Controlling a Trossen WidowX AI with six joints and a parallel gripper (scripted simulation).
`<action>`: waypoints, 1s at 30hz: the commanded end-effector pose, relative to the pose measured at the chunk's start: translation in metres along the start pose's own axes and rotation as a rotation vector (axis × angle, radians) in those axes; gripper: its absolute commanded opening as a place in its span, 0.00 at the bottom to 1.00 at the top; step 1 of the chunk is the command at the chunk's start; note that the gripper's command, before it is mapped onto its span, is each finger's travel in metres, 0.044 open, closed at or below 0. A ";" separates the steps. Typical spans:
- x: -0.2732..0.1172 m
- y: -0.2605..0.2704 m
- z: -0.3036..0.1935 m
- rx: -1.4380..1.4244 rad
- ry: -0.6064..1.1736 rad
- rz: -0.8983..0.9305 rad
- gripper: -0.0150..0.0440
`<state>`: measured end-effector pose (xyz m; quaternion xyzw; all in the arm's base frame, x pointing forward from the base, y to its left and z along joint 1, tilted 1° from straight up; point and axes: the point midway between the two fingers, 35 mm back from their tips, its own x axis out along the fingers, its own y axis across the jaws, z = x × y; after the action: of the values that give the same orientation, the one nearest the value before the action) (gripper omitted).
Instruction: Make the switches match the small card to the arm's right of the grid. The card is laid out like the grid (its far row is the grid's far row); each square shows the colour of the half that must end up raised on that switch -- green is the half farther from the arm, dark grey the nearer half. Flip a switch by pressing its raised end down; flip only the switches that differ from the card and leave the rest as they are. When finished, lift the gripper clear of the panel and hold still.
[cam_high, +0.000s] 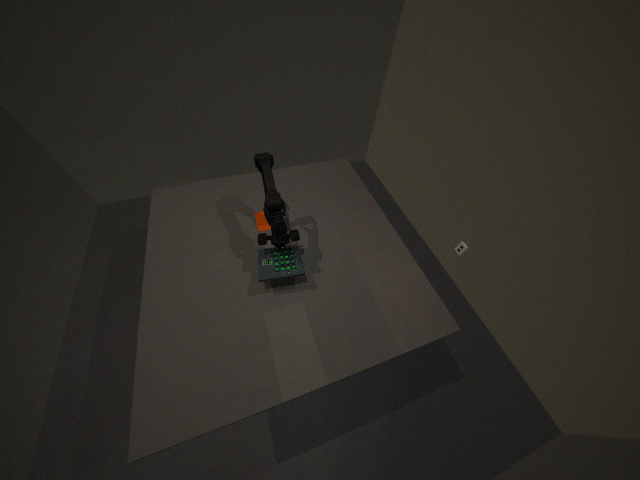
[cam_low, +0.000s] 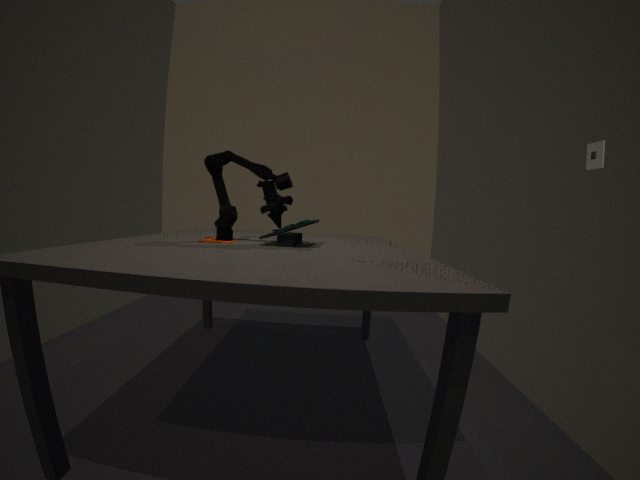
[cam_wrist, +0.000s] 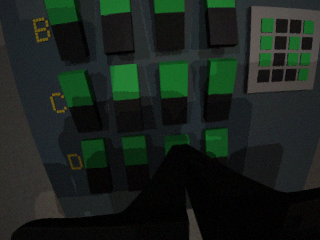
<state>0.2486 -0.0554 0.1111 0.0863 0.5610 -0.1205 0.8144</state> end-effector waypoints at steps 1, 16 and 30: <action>0.001 0.001 0.000 -0.001 0.001 0.006 0.25; 0.003 0.001 0.000 -0.001 0.001 0.006 0.25; 0.005 0.001 0.000 -0.001 0.001 0.006 0.25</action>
<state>0.2504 -0.0559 0.1080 0.0865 0.5603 -0.1208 0.8149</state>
